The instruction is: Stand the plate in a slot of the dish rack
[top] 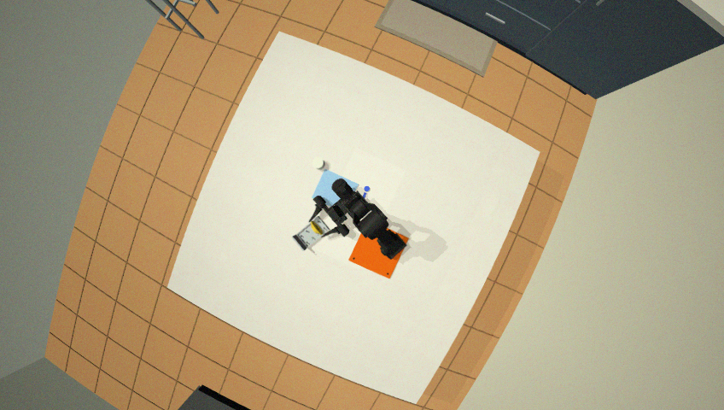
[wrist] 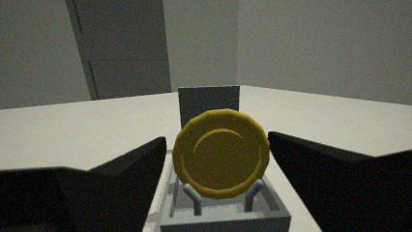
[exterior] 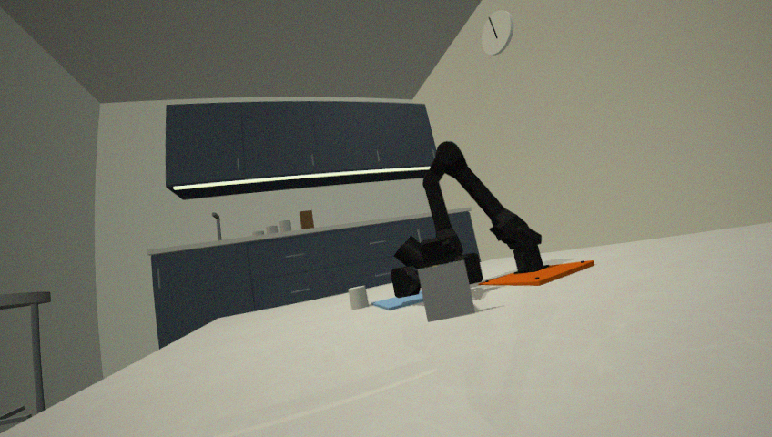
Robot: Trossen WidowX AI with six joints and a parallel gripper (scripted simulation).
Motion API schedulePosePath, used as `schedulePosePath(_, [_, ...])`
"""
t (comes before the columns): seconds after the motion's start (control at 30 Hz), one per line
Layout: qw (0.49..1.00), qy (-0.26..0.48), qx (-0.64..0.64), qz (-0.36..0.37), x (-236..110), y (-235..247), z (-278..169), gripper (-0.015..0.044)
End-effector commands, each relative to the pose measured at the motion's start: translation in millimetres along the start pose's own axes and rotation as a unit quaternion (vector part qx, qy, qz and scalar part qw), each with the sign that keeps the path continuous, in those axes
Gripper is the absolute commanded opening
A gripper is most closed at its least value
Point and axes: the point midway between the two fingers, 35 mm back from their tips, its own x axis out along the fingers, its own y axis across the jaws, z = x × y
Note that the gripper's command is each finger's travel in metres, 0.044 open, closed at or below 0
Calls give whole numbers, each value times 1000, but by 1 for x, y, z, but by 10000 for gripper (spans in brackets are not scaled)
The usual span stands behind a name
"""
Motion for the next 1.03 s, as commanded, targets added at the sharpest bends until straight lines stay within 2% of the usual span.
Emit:
schedulePosePath(0.0, [1000, 0, 0, 0, 0, 0, 0, 400])
schedulePosePath(0.17, [1000, 0, 0, 0, 0, -2, 6, 400])
schedulePosePath(0.57, [1000, -1, -1, -1, 0, -8, 114, 400])
schedulePosePath(0.73, [1000, 4, 5, -9, 0, -12, 117, 400])
schedulePosePath(1.0, [990, 73, 74, -100, -7, -52, 128, 400])
